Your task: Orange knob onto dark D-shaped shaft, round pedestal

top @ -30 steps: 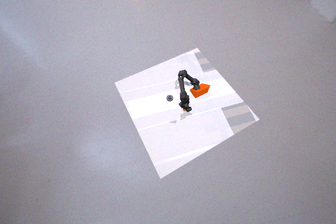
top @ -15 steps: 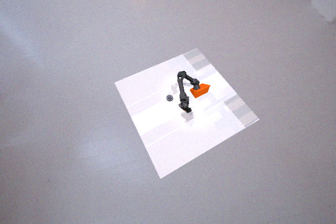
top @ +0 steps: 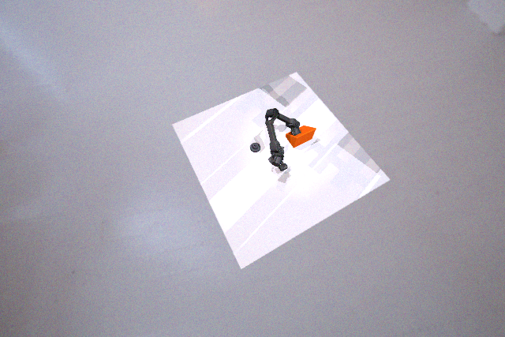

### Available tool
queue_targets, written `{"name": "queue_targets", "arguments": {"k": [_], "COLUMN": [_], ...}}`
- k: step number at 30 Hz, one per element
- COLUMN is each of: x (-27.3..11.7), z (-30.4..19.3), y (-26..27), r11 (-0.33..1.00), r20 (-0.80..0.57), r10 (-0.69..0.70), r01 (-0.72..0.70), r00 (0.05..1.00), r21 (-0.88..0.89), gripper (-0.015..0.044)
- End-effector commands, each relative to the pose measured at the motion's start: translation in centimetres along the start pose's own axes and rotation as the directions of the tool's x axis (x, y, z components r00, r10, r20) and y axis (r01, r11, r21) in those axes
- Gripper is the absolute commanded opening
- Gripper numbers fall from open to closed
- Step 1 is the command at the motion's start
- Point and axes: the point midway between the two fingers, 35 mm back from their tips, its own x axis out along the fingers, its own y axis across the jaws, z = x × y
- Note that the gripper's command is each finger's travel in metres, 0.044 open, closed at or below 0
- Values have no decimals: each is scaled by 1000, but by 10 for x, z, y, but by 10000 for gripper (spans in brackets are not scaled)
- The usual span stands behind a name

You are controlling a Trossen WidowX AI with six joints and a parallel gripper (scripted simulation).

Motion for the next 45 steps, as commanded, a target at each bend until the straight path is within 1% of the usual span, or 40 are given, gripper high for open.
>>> {"name": "queue_targets", "arguments": {"k": [1, 3, 13, 19, 22, 24, 32, 40, 45], "x": [8, 9, 9, 9, 5, -8, -66, -127, -132], "z": [-2, -2, -2, -2, -1, 1, 5, -1, -2], "y": [-2, -2, -2, -2, -1, 1, 5, 1, 0], "r11": [1000, 1000, 1000, 1000, 1000, 1000, 1000, 1000, 1000], "r20": [-2, -2, -2, -2, -2, -2, -2, -4, -4], "r10": [-8, -9, -9, -9, -8, -5, 1, -3, -3], "r01": [8, 9, 9, 9, 8, 5, -1, 3, 3], "r00": [1000, 1000, 1000, 1000, 1000, 1000, 1000, 1000, 1000], "r21": [-4, -4, -4, -4, -4, -5, -6, -6, -6], "gripper": [440, 440, 177, 137, 59, 6, 0, 0, 0]}}
